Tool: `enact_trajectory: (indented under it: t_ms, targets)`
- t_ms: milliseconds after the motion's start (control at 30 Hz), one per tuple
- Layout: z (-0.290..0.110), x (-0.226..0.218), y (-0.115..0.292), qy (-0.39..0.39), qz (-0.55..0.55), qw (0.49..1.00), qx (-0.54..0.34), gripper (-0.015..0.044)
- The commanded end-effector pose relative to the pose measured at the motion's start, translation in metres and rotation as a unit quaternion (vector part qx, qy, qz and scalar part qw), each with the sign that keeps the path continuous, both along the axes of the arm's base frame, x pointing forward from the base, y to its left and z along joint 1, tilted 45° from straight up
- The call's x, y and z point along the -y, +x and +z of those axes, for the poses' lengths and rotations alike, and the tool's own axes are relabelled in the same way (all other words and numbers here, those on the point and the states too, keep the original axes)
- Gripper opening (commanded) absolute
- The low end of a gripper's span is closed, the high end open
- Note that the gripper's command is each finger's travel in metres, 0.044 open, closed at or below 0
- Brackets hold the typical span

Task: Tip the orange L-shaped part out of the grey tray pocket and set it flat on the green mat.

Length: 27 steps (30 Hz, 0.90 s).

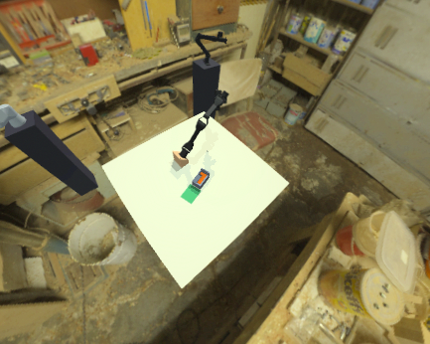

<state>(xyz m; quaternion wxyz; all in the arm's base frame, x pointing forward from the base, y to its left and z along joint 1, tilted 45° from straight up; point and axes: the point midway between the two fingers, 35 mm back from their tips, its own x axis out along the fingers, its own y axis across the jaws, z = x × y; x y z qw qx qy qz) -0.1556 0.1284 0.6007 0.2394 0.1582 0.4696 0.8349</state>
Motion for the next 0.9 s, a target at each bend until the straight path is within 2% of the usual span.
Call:
enact_trajectory:
  t_ms: [0,233,267,400,500,700,867]
  targets:
    - [-0.001,-0.003,0.000,-0.001,-0.003,1.000,0.002,0.0374]
    - [-0.027,-0.053,0.014,0.003,-0.091,0.994,0.059,0.0190]
    - [-0.029,-0.060,0.017,-0.006,-0.102,0.993,0.055,0.0180]
    - [-0.050,-0.090,0.032,-0.016,-0.145,0.985,0.097,0.0180]
    - [-0.077,-0.125,0.058,-0.028,-0.195,0.968,0.152,0.0180]
    - [-0.139,-0.177,0.137,-0.088,-0.281,0.925,0.241,0.0180]
    - [-0.190,-0.192,0.208,-0.149,-0.325,0.889,0.286,0.0180]
